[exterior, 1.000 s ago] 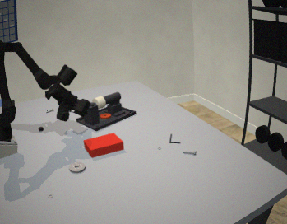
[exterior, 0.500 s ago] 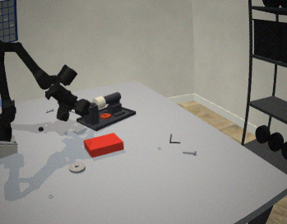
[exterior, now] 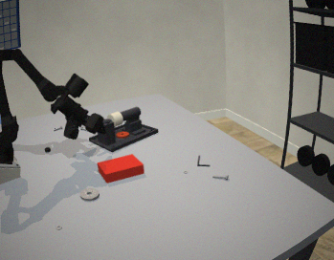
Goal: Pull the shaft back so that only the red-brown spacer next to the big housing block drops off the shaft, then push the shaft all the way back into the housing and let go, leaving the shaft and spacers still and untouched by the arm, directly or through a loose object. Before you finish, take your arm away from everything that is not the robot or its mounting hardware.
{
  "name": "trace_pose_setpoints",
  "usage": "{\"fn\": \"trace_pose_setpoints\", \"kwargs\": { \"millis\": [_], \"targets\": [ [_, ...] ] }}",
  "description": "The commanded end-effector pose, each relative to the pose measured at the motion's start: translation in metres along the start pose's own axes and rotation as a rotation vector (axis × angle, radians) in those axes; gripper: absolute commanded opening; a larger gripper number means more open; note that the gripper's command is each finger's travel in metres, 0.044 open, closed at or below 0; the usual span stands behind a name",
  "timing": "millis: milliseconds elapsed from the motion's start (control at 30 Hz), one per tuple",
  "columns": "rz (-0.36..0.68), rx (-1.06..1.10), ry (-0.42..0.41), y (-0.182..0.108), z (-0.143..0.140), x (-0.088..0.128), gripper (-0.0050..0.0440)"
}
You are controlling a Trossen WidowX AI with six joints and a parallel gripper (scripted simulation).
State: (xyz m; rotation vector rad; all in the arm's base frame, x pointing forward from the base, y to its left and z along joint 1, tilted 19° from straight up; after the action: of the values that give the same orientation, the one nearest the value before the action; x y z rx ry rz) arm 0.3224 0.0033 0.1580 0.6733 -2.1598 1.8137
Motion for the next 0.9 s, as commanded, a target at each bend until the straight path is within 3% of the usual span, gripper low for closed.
{"fn": "trace_pose_setpoints", "kwargs": {
  "millis": [0,100,367,667,867],
  "targets": [
    [0.014,0.005,-0.003,-0.001,0.001,0.026,0.0440],
    [0.018,0.006,-0.007,0.001,0.000,0.048,0.0440],
    [0.027,0.007,-0.006,-0.001,0.000,0.053,0.0440],
    [0.017,0.007,-0.007,0.057,-0.002,0.108,0.0440],
    [0.018,0.006,-0.008,0.075,-0.004,0.117,0.0440]
  ]
}}
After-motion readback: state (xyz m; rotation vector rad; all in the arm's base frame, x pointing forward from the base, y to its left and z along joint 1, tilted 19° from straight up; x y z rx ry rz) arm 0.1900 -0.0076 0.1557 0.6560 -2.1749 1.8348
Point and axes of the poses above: the point midway between the two fingers, 35 mm back from their tips, its own x axis back along the fingers, its own z axis across the jaws, y = z × x, the point moved 2 cm from there along x, back along the fingers, and after that the axes turned 15 degrees about -x, right-handed, at the moved point
